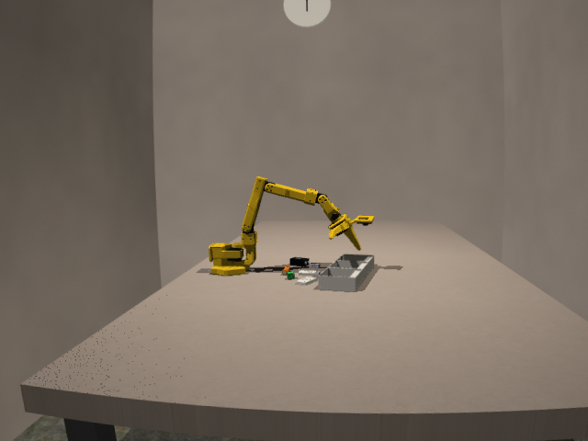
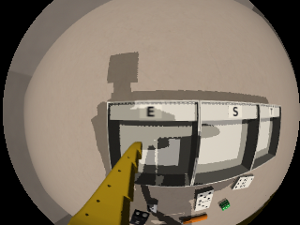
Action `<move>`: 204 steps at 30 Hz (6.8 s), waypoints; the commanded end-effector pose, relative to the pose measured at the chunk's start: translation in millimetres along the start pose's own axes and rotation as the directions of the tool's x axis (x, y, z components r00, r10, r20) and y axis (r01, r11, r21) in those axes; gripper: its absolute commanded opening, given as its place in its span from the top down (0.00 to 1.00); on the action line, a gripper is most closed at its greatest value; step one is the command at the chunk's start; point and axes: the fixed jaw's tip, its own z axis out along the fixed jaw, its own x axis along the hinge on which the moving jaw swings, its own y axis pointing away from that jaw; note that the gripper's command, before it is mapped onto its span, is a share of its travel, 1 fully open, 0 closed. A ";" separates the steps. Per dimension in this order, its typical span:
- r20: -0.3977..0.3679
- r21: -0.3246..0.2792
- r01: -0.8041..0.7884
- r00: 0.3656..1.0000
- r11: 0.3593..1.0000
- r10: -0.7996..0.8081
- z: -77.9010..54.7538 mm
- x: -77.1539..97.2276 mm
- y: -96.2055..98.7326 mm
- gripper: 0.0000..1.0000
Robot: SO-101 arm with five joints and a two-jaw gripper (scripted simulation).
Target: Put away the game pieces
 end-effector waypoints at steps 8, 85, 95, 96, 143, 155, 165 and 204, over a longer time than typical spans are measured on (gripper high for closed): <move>0.074 -0.031 -0.002 0.997 1.000 0.005 -13.1 -14.7 7.4 0.00; 0.169 0.045 0.288 0.942 0.957 -0.291 -62.4 -32.2 -12.3 0.12; 0.023 0.098 0.533 0.843 0.841 -0.537 -63.7 -11.8 -40.4 0.23; 0.006 0.098 0.559 0.827 0.824 -0.562 -64.0 -9.4 -43.4 0.25; -0.157 -0.445 0.893 -0.156 -0.071 -0.975 -103.5 92.7 -125.8 0.72; -0.103 -0.495 0.855 -0.234 -0.154 -0.967 -108.4 101.4 -129.5 0.76; -0.089 -0.506 0.845 -0.252 -0.174 -0.964 -109.6 103.5 -130.2 0.77; -0.070 -0.544 0.821 -0.248 -0.171 -0.966 -99.1 115.2 -134.5 0.77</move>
